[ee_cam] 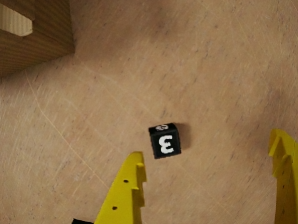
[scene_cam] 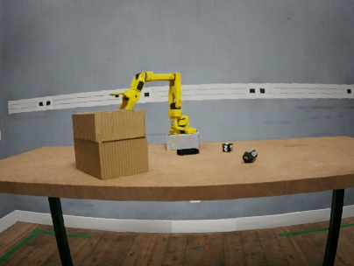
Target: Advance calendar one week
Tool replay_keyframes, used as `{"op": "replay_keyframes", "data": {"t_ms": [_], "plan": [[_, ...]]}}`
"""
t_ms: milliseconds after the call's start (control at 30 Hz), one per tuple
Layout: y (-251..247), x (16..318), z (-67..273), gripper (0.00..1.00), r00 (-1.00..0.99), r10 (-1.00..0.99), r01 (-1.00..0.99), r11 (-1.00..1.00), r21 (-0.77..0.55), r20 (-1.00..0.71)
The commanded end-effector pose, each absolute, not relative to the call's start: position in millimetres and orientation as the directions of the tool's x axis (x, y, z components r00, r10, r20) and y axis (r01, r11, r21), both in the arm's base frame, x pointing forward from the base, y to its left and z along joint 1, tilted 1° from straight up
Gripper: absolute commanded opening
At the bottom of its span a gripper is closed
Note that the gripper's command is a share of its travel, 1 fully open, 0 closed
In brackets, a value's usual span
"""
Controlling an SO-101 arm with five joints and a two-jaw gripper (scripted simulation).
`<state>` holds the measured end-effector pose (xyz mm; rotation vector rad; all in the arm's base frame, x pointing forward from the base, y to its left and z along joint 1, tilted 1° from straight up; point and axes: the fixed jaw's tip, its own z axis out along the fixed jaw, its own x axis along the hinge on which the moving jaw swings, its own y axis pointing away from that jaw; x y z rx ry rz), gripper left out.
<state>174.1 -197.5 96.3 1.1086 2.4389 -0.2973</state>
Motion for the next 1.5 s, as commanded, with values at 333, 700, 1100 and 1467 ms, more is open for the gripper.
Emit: {"op": "replay_keyframes", "data": {"t_ms": [333,700,1100,1467], "plan": [[-194,175,103,0.35,-0.592,0.648,0.744,0.668,-0.014,-0.479],[-191,173,73,0.35,-0.628,0.69,0.743,0.67,-0.011,-0.36],[-174,158,11,0.35,-0.669,0.739,0.741,0.671,-0.002,-0.081],[-166,152,-6,0.35,-0.671,0.741,0.741,0.671,0.0,0.001]]}}
